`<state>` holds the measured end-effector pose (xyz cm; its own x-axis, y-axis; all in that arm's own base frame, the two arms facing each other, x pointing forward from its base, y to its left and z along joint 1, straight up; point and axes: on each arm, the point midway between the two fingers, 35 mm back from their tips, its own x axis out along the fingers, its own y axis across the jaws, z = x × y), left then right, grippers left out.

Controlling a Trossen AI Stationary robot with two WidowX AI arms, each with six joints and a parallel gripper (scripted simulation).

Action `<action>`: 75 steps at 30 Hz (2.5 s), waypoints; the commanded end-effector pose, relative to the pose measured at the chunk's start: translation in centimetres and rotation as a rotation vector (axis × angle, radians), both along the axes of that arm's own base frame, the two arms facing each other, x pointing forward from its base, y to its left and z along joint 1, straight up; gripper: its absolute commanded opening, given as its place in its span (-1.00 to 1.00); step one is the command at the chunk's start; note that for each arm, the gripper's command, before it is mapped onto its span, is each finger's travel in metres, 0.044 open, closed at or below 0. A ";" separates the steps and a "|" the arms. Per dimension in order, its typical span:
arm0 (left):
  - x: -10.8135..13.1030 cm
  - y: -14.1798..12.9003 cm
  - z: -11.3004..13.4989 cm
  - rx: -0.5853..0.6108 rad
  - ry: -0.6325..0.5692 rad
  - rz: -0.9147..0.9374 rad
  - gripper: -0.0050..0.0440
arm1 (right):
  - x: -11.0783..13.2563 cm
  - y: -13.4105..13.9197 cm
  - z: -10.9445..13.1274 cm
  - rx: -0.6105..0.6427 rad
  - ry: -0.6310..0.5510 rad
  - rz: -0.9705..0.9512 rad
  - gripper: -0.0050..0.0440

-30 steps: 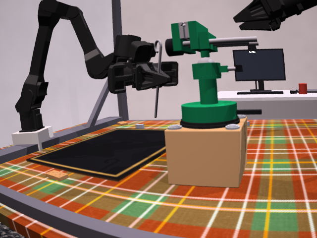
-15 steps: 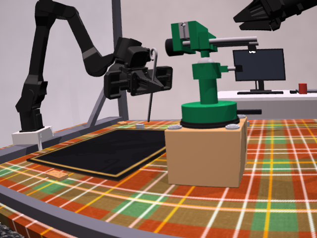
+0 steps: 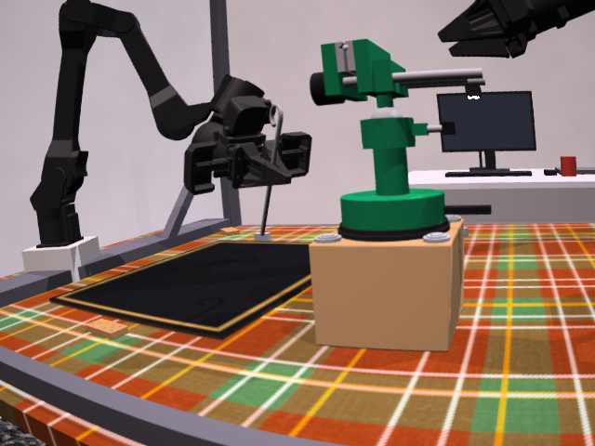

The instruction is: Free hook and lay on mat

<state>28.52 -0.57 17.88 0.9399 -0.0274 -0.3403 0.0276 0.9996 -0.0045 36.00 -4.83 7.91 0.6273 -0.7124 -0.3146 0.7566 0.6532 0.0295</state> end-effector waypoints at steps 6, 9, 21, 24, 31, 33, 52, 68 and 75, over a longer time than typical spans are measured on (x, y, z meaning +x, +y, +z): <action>0.1 0.0 0.6 0.003 -0.015 0.001 1.00 | -1.3 0.8 0.3 0.032 -0.005 -0.011 -0.80; 0.1 0.0 0.6 0.003 -0.015 0.001 1.00 | -1.9 1.1 0.0 0.041 0.006 -0.014 -0.80; 0.1 0.0 0.6 0.003 -0.015 0.001 1.00 | -3.8 1.9 -0.7 0.063 0.040 -0.024 -0.80; 0.1 0.0 0.6 0.003 -0.015 0.001 1.00 | -4.4 2.1 -0.9 0.067 0.049 -0.028 -0.80; 0.1 0.0 0.6 0.003 -0.015 0.001 1.00 | -5.8 2.4 -1.3 0.075 0.071 -0.036 -0.80; 0.1 0.0 0.6 0.003 -0.015 0.001 1.00 | -5.8 2.4 -1.3 0.075 0.071 -0.036 -0.80; 0.1 0.0 0.6 0.003 -0.015 0.001 1.00 | -6.3 2.7 -2.7 0.077 0.081 -0.041 -0.80; 0.1 0.0 0.6 0.003 -0.015 0.001 1.00 | -6.1 2.8 -4.7 0.077 0.081 -0.041 -0.80; 0.1 0.0 0.6 0.003 -0.015 0.001 1.00 | -6.1 2.8 -5.7 0.077 0.081 -0.041 -0.80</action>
<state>28.52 -0.57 17.88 0.9399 -0.0274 -0.3403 0.0276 0.9996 -0.0045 29.86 -2.12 2.63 0.5651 -0.7134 -0.4144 0.7860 0.6182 0.0075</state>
